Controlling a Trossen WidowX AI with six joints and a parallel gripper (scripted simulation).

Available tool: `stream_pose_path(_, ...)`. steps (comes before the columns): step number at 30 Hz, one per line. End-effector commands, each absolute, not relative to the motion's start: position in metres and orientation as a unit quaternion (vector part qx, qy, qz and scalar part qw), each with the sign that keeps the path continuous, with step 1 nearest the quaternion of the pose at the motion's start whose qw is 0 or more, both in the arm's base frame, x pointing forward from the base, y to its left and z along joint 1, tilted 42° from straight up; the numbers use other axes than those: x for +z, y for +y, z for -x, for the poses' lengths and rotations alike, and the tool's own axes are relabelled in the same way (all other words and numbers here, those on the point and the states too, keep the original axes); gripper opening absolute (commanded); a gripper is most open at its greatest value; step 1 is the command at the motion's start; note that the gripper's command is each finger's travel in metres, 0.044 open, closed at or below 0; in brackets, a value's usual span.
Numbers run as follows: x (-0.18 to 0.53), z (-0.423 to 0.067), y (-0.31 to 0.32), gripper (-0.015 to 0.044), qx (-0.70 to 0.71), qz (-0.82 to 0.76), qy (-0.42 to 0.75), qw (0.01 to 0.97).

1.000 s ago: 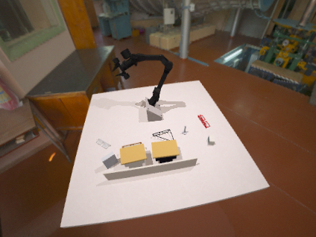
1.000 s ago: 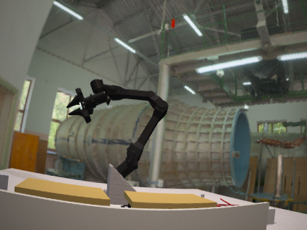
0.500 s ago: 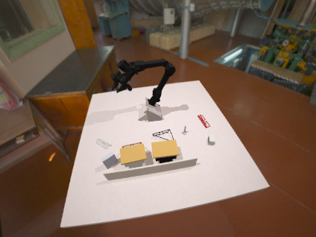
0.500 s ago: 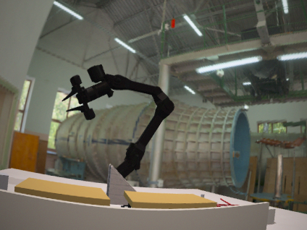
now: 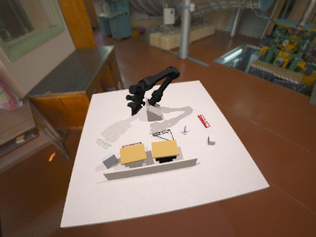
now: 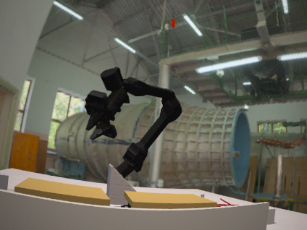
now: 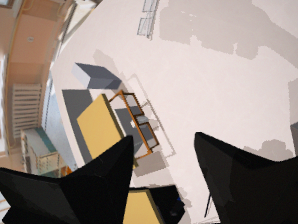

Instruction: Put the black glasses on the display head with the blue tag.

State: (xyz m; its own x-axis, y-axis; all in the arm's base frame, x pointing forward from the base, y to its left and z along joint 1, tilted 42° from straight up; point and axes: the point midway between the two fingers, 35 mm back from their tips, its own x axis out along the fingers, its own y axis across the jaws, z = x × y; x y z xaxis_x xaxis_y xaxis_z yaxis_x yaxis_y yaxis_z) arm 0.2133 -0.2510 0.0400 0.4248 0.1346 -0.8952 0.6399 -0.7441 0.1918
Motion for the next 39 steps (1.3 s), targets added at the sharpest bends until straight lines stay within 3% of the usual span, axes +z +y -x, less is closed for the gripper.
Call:
stream_pose_path(1,0.044,-0.254,-0.189,0.0200,-0.423,-0.788,0.339,0.293)
stream_pose_path(8,0.056,-0.293,-0.093,0.0200,-0.342,-0.750,0.468,0.319)
stream_pose_path(15,0.063,-0.298,0.001,0.0200,-0.263,-0.690,0.590,0.327)
stream_pose_path(24,0.063,-0.296,0.005,0.0200,-0.259,-0.687,0.595,0.327)
stream_pose_path(27,0.063,-0.296,0.005,0.0121,-0.259,-0.687,0.595,0.327)
stream_pose_path(39,0.062,-0.296,0.005,0.0120,-0.260,-0.687,0.595,0.327)
